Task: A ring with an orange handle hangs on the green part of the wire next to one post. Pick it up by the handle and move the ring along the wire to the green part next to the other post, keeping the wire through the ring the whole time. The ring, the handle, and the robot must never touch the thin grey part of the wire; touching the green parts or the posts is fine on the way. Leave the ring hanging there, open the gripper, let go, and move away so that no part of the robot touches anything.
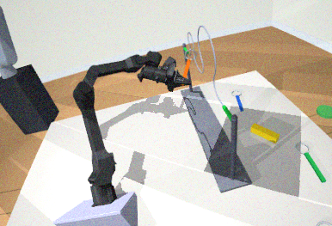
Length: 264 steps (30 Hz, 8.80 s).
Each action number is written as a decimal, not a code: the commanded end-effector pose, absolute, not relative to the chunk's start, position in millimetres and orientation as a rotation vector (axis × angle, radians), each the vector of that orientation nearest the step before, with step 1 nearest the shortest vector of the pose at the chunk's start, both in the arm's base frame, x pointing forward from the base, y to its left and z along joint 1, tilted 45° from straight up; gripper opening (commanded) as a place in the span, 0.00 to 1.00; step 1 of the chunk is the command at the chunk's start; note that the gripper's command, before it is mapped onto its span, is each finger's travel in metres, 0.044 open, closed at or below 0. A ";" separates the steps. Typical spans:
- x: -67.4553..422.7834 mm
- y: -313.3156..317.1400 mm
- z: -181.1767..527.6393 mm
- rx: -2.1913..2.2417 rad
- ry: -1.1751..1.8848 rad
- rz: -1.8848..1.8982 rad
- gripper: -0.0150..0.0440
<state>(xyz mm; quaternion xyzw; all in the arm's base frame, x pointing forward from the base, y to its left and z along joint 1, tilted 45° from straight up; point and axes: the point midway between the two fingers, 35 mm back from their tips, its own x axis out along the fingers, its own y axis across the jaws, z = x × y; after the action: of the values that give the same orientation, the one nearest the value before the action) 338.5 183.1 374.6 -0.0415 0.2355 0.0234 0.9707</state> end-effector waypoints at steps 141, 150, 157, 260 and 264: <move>336.1 173.3 459.6 0.899 0.432 0.376 0.00; 335.1 181.5 473.0 1.119 0.405 0.437 0.00; 334.5 185.6 484.5 1.289 0.381 0.483 0.00; 331.4 237.3 485.3 1.950 0.242 0.661 0.00; 331.6 242.7 471.1 1.853 0.264 0.641 0.00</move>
<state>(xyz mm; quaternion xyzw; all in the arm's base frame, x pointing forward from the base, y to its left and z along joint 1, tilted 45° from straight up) 331.7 239.1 480.7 0.8007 0.1033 0.2728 0.5233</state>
